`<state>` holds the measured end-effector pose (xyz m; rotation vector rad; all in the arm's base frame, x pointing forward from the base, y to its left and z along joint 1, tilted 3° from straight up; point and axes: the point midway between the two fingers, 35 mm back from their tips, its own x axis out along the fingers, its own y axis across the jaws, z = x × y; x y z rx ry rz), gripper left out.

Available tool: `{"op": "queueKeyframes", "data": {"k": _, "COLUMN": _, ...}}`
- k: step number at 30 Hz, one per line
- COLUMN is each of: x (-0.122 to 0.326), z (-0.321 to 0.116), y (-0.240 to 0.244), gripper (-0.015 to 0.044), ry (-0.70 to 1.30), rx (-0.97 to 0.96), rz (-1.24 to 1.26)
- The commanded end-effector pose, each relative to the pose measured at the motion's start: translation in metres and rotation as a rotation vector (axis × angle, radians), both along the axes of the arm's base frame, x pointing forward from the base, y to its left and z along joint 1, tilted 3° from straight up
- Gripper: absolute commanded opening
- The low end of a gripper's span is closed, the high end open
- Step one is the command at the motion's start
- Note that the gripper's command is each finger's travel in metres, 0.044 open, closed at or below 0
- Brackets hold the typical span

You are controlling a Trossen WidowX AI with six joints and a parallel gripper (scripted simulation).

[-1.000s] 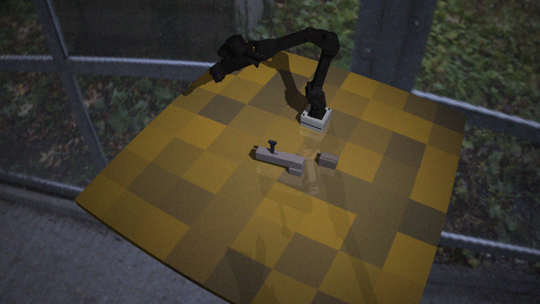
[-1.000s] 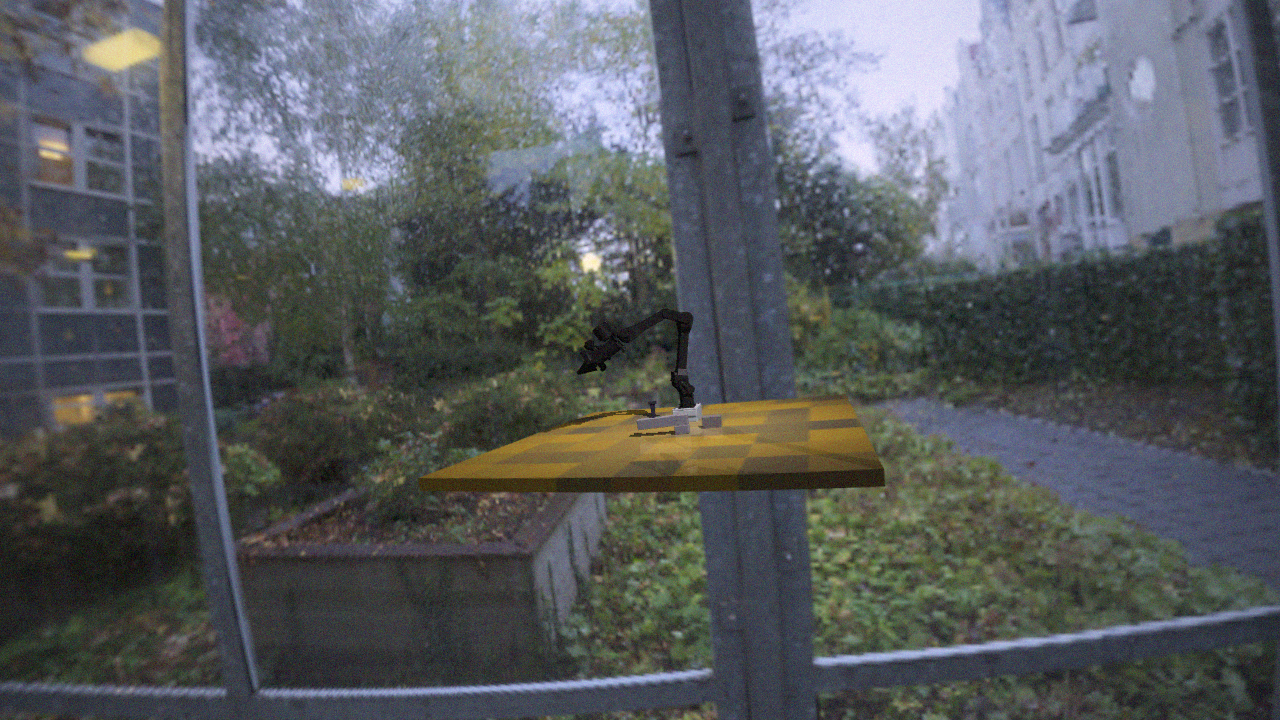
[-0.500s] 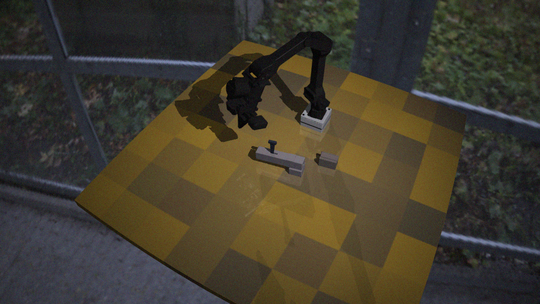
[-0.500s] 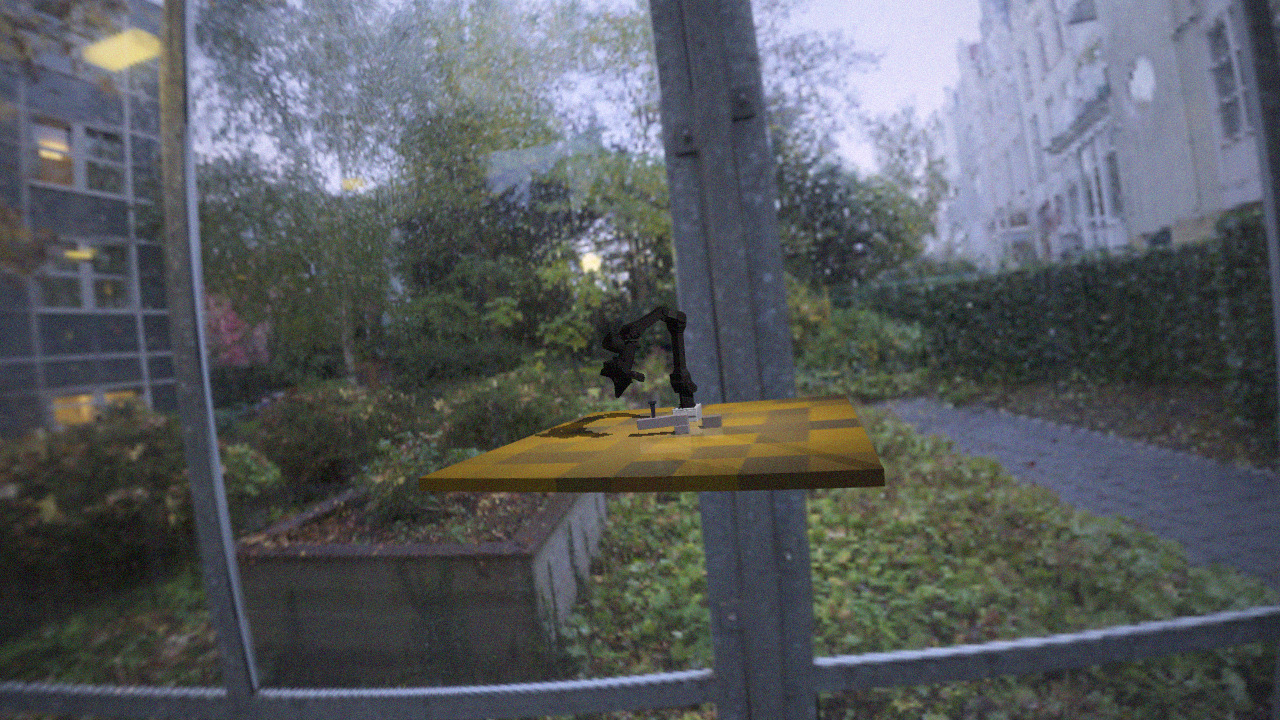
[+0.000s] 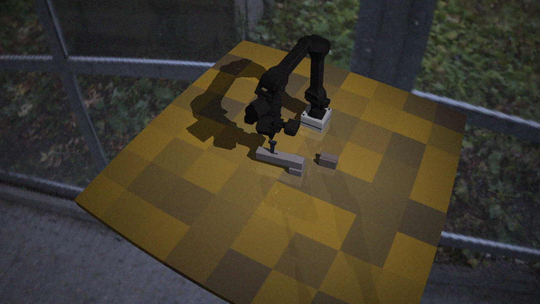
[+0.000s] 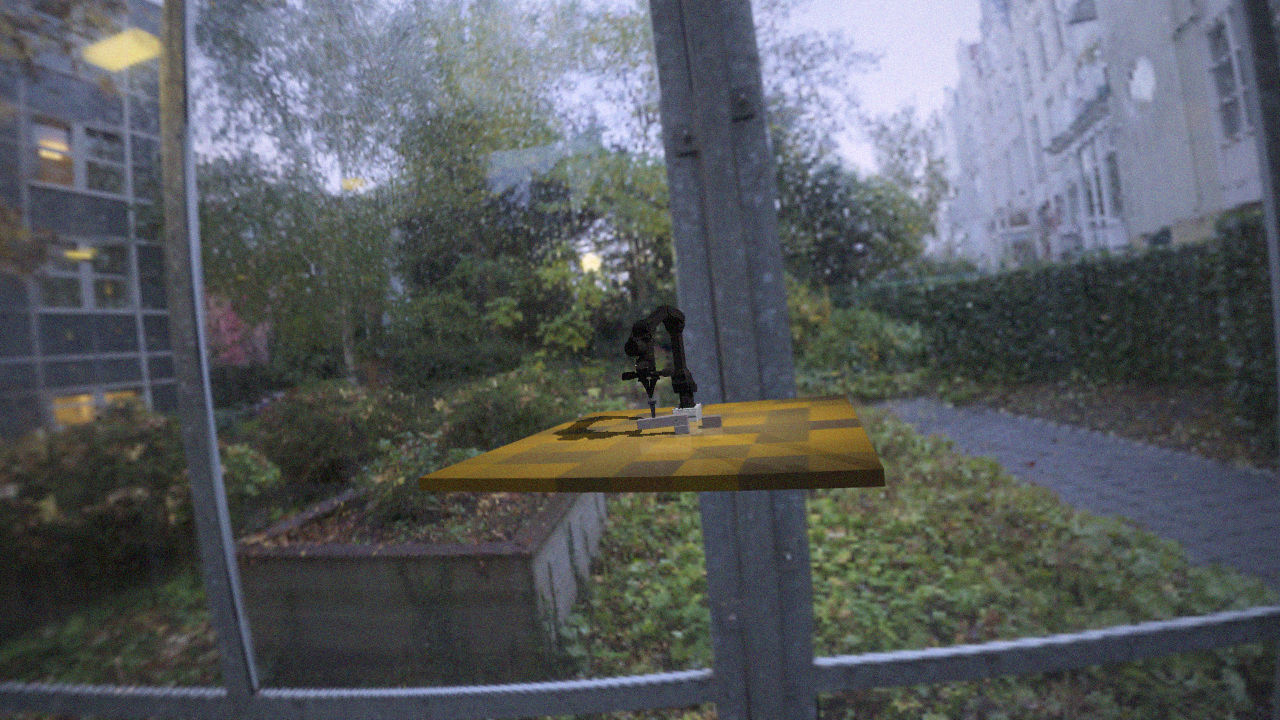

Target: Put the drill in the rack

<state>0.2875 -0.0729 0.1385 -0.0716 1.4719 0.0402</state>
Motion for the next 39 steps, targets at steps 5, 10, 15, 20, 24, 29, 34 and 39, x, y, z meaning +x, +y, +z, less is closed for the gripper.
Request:
{"op": "queueKeyframes", "data": {"k": 5, "x": 0.0, "z": -0.009, "y": 0.002, "gripper": 0.0, "ry": 0.011, "rx": 0.008, "rz": 0.016}}
{"op": "queueKeyframes", "data": {"k": 10, "x": 0.0, "z": -0.015, "y": 0.004, "gripper": 0.0, "ry": 0.012, "rx": 0.009, "rz": 0.018}}
{"op": "queueKeyframes", "data": {"k": 15, "x": 0.001, "z": -0.016, "y": 0.003, "gripper": 0.0, "ry": 0.012, "rx": 0.009, "rz": 0.018}}
{"op": "queueKeyframes", "data": {"k": 20, "x": 0.002, "z": -0.018, "y": 0.002, "gripper": 0.0, "ry": 0.012, "rx": 0.009, "rz": 0.018}}
{"op": "queueKeyframes", "data": {"k": 24, "x": 0.002, "z": -0.02, "y": 0.002, "gripper": 0.0, "ry": 0.012, "rx": 0.009, "rz": 0.018}}
{"op": "queueKeyframes", "data": {"k": 29, "x": 0.002, "z": -0.021, "y": 0.002, "gripper": 0.0, "ry": 0.012, "rx": 0.009, "rz": 0.018}}
{"op": "queueKeyframes", "data": {"k": 34, "x": 0.002, "z": -0.023, "y": 0.002, "gripper": 0.0, "ry": 0.012, "rx": 0.009, "rz": 0.018}}
{"op": "queueKeyframes", "data": {"k": 39, "x": 0.001, "z": -0.025, "y": 0.002, "gripper": 0.0, "ry": 0.012, "rx": 0.009, "rz": 0.018}}
